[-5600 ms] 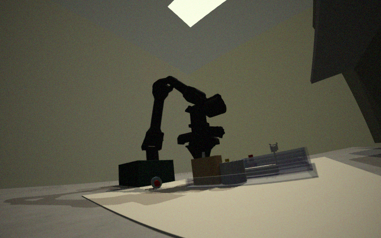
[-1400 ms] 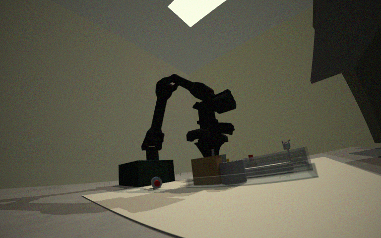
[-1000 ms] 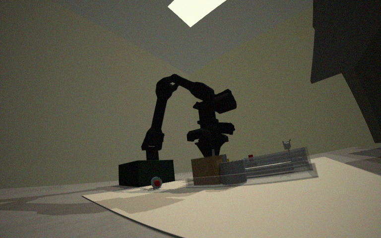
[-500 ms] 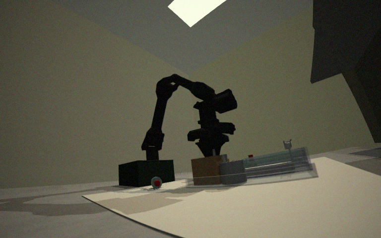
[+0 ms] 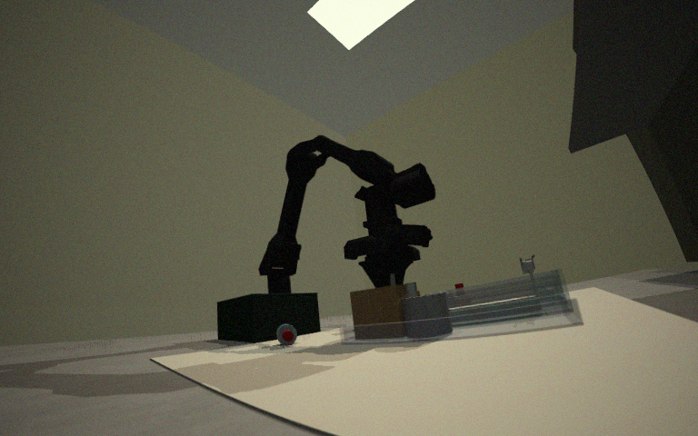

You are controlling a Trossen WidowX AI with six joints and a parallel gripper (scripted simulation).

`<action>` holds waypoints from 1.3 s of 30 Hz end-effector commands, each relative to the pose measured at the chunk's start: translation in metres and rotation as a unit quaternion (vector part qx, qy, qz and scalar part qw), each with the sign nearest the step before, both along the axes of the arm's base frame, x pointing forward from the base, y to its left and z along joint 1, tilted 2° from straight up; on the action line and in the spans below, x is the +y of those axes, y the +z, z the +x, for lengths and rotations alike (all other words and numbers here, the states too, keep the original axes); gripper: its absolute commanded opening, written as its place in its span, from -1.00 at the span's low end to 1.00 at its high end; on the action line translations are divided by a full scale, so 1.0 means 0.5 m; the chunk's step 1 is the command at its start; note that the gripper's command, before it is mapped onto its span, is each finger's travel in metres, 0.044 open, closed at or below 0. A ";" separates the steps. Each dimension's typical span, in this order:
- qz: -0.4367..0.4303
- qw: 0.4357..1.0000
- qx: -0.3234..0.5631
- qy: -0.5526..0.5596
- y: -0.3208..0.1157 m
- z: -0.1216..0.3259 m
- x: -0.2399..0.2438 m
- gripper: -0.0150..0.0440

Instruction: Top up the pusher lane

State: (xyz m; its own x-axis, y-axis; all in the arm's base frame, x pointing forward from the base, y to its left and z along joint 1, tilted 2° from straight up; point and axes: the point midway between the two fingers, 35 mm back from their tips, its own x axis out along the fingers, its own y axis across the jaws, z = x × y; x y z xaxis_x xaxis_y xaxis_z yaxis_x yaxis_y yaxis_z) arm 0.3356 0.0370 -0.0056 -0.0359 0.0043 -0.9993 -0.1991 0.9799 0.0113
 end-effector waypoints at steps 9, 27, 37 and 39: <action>0.003 1.000 -0.014 -0.002 -0.004 0.015 0.003 -0.49; 0.003 1.000 -0.014 -0.002 -0.017 0.015 0.003 -0.49; 0.003 1.000 -0.014 -0.002 -0.024 0.013 0.003 -0.49; 0.003 1.000 -0.014 -0.002 -0.025 0.013 0.003 -0.49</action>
